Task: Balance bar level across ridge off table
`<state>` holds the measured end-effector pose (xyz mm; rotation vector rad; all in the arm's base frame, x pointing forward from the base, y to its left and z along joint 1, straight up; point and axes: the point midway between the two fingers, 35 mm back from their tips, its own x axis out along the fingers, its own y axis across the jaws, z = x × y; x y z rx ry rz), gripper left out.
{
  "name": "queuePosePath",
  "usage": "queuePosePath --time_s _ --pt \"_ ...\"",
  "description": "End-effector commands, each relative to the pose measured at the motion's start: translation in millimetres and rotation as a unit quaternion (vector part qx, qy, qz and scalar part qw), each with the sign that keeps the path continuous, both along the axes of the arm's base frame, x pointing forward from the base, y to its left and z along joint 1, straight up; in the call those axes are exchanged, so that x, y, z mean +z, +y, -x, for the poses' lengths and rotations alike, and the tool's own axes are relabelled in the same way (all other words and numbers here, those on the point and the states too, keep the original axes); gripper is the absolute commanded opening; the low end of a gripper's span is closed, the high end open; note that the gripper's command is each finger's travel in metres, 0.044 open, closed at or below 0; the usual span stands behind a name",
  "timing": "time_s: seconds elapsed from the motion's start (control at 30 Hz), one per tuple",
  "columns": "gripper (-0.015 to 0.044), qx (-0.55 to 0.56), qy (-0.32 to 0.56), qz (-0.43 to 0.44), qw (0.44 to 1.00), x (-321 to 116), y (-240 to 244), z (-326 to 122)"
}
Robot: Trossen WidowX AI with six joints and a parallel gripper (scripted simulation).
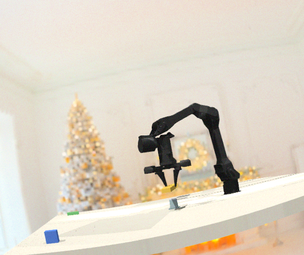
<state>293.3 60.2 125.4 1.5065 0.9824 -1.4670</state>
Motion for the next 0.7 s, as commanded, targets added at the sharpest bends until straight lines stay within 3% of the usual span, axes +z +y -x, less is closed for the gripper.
queuePosePath --time_s 0.0,0.67 --pt "0.0000 -0.003 0.002 -0.003 1.000 -8.0 1.0 0.7" --pt "0.0000 -0.003 0.002 -0.003 1.000 -29.9 0.7 1.6"
